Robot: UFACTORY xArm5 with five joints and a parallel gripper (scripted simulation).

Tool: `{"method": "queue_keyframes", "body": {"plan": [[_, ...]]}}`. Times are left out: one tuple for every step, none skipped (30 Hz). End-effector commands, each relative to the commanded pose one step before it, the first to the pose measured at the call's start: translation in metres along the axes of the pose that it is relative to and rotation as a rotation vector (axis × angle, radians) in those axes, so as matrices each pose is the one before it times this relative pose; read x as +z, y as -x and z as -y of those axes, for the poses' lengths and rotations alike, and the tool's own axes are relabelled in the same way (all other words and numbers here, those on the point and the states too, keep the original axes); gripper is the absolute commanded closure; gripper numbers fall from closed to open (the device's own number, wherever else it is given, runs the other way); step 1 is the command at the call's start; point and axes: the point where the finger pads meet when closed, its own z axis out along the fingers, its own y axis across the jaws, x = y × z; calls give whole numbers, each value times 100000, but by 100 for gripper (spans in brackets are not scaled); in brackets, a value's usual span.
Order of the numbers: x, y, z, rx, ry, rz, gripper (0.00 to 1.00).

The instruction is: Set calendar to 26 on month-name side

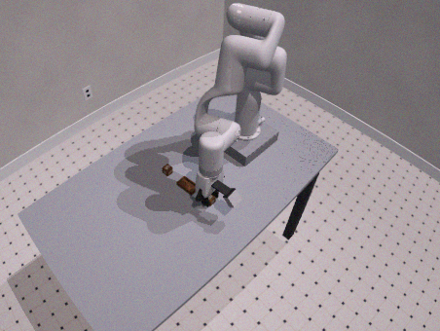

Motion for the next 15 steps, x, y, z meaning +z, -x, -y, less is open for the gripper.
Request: {"method": "queue_keyframes", "body": {"plan": [[-79,-34,-115,1,284,-86,53],[0,0,0,0,0,0,53],[0,0,0,0,0,0,53],[0,0,0,0,0,0,53],[0,0,0,0,0,0,53],[-3,0,0,0,0,0,53],[0,0,0,0,0,0,53],[0,0,0,0,0,0,53],[-20,0,0,0,0,0,53],[-50,0,-1,0,1,0,53],[-91,1,-1,0,1,0,53],[-139,1,-1,0,2,-1,53],[-191,2,0,0,3,-1,53],[-245,4,1,0,3,-1,53],[-301,3,1,0,3,-1,53]]}}
